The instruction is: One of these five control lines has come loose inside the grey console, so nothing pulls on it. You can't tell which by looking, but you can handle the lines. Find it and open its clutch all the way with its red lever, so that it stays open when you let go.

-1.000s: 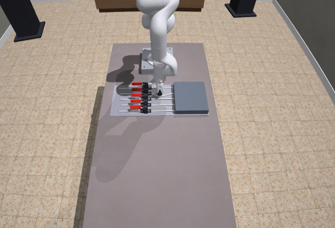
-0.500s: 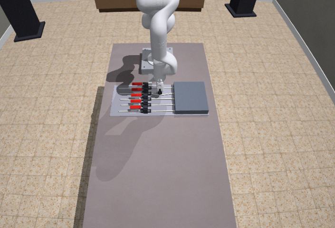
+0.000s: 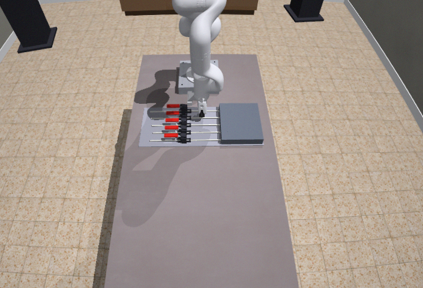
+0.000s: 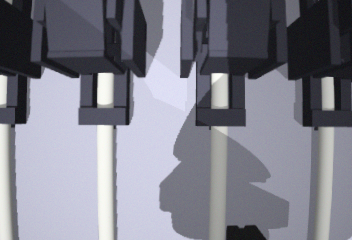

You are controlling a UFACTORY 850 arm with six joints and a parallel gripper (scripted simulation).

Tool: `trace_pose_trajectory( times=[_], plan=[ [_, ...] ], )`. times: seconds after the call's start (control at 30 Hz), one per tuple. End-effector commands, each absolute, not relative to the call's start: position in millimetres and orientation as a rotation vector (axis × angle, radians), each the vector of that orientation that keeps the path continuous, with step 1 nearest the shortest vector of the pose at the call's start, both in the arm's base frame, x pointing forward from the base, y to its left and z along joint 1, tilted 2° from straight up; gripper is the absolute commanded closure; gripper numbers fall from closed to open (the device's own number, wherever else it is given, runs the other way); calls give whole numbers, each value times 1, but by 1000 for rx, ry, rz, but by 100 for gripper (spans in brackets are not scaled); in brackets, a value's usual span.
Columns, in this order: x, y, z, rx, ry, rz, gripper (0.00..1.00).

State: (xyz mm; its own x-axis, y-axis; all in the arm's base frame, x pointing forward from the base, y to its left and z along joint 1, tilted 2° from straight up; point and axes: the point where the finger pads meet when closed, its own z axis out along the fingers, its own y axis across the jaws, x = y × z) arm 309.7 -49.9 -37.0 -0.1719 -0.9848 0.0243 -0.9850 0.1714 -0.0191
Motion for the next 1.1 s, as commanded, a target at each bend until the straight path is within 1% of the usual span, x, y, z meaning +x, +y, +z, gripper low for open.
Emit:
trace_pose_trajectory(
  times=[0.0, 0.53, 0.7, 0.9, 1.07],
  plan=[
    [306, -49, -37, 2018, -2400, 47, 100],
    [304, -49, -33, 2018, -2400, 47, 100],
    [304, -48, -21, 2018, -2400, 47, 100],
    [303, -47, 27, 2018, -2400, 47, 100],
    [303, -47, 42, 2017, -2399, 47, 100]
  ],
)
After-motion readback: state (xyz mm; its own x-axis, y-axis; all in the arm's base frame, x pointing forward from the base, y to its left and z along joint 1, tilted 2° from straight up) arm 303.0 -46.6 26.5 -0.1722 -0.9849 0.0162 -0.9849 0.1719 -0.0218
